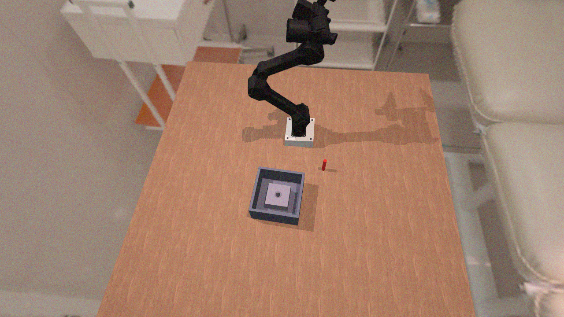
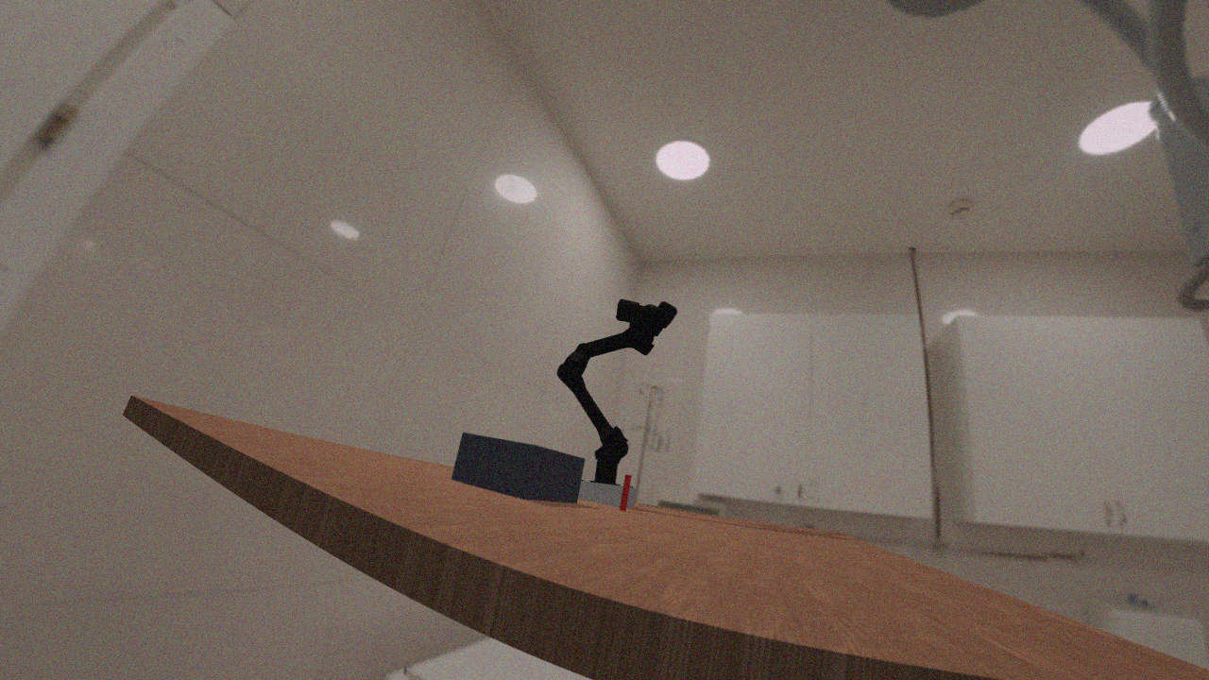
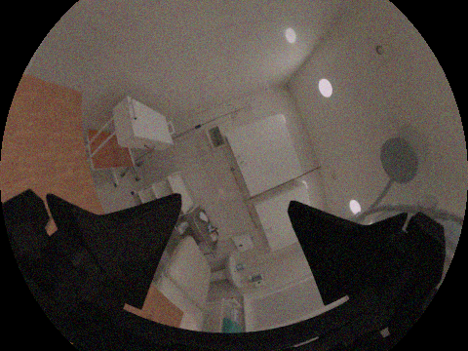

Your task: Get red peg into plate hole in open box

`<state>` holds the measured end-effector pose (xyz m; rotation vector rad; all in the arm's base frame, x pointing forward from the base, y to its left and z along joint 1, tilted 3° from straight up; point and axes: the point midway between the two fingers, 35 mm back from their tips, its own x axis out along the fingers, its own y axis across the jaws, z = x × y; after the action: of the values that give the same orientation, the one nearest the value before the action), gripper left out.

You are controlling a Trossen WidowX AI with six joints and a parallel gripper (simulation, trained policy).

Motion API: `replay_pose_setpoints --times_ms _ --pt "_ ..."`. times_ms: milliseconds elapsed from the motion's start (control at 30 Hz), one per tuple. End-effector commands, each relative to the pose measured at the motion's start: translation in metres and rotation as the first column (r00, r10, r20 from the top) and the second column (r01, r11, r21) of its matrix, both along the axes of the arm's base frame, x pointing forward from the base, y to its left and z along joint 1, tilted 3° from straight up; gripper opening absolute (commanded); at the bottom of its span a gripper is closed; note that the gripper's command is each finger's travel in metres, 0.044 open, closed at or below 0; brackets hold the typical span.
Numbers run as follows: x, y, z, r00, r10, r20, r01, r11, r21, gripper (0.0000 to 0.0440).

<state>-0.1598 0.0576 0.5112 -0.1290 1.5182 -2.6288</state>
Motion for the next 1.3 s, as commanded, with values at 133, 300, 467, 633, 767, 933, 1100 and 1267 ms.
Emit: replay_pose_setpoints --times_ms 133,300,467,633,767,933,1100,1267 --pt "0.005 0.022 0.012 0.991 -0.097 -0.090 0.087 0.990 -0.111 0.0440" --pt "0.012 0.046 0.018 0.968 -0.199 -0.150 0.158 0.956 -0.246 0.0440" --pt "0.023 0.072 0.023 0.931 -0.307 -0.200 0.216 0.900 -0.378 0.0440" --pt "0.038 0.098 0.024 0.877 -0.418 -0.237 0.259 0.826 -0.501 0.0440" --pt "0.052 0.119 0.023 0.822 -0.507 -0.259 0.280 0.756 -0.592 0.0440" --pt "0.073 0.142 0.020 0.740 -0.615 -0.273 0.290 0.658 -0.695 0.0440" --pt "0.097 0.164 0.014 0.644 -0.714 -0.274 0.280 0.554 -0.784 0.0440" --pt "0.124 0.182 0.005 0.536 -0.803 -0.261 0.250 0.446 -0.859 0.0440"
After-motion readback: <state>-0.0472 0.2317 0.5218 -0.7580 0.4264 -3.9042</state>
